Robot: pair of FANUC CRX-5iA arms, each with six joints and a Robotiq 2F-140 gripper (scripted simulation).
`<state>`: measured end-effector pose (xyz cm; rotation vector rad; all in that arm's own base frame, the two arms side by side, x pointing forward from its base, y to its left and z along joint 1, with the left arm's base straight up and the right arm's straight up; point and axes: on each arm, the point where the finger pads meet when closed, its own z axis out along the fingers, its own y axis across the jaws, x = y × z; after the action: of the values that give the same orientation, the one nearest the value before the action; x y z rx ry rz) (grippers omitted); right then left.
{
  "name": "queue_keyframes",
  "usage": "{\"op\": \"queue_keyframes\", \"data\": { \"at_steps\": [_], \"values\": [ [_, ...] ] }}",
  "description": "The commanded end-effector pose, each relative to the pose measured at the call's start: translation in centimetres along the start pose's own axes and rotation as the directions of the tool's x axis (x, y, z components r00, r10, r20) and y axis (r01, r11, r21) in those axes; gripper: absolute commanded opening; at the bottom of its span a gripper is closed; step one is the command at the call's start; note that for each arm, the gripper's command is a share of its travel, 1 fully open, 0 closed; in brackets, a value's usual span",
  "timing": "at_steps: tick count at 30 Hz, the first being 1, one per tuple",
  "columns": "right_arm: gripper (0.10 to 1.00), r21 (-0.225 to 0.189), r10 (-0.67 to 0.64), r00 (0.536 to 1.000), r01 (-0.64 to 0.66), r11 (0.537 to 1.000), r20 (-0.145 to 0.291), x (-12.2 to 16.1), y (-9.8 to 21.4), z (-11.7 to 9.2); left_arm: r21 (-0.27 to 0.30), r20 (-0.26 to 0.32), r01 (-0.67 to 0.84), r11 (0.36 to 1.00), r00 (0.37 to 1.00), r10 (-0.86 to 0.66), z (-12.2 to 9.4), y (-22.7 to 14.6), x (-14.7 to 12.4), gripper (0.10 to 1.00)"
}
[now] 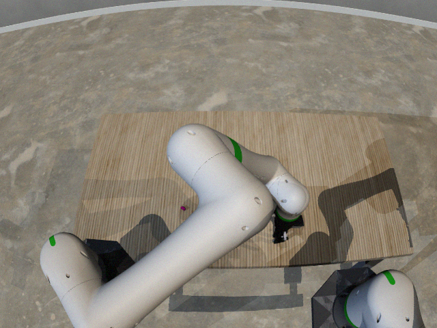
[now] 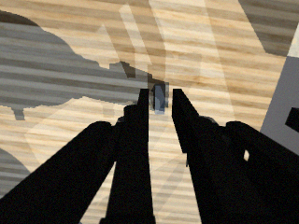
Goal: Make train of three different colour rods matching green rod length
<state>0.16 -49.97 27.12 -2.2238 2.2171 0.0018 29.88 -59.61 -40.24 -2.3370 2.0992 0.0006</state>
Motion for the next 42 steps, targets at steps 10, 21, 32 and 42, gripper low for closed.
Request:
{"op": "queue_keyframes", "data": {
  "at_steps": [10, 21, 32, 42],
  "values": [
    [1.000, 0.000, 0.000, 1.000, 0.000, 1.000, -0.002, 0.0, 0.0, -0.1, 0.001, -0.002, 0.000, 1.000, 1.000, 0.000, 0.2, -0.1, 0.1, 0.231],
    [1.000, 0.000, 0.000, 1.000, 0.000, 1.000, -0.002, 0.0, 0.0, -0.1, 0.001, -0.002, 0.000, 1.000, 1.000, 0.000, 0.9, -0.1, 0.1, 0.231],
    [1.000, 0.000, 0.000, 1.000, 0.000, 1.000, -0.002, 0.0, 0.0, -0.1, 0.001, -0.002, 0.000, 1.000, 1.000, 0.000, 1.3, -0.1, 0.1, 0.231],
    [1.000, 0.000, 0.000, 1.000, 0.000, 1.000, -0.002, 0.0, 0.0, -0.1, 0.001, -0.002, 0.000, 1.000, 1.000, 0.000, 1.3, -0.1, 0.1, 0.231]
  ]
}}
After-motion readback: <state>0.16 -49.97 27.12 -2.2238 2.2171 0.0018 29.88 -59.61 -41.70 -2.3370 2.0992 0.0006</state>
